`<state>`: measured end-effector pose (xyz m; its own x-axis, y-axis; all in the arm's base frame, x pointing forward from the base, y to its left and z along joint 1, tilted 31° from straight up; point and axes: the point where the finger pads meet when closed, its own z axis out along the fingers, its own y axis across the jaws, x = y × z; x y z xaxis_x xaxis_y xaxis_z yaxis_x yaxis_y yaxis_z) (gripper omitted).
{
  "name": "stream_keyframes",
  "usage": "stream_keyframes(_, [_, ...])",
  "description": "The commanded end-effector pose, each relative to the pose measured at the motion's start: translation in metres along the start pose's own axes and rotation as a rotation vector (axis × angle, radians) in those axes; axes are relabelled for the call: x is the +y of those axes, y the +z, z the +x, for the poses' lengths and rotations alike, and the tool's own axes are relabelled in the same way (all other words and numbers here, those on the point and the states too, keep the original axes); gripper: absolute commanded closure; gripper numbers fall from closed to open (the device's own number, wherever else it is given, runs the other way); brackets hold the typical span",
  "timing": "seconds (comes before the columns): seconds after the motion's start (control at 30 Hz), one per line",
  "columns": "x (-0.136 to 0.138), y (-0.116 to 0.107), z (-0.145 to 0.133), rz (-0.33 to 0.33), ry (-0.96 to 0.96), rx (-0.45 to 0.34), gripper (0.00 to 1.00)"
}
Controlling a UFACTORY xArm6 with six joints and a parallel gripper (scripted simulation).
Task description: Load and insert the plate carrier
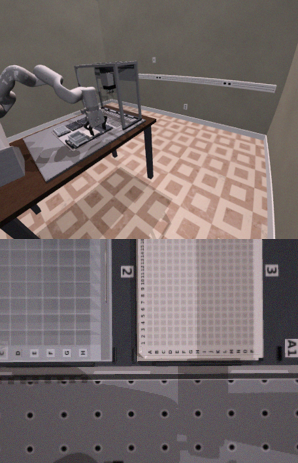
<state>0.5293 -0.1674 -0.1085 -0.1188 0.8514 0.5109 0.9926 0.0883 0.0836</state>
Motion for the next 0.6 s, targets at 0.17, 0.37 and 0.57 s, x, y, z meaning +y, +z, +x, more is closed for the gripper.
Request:
stream_keyframes(0.17, [0.001, -0.014, -0.001, -0.003, -0.001, -0.003, 0.0])
stream_keyframes(0.37, [0.001, -0.024, -0.001, -0.003, -0.001, -0.003, 0.0])
stream_keyframes(0.57, [0.001, -0.03, -0.001, -0.003, -0.001, -0.003, 0.0])
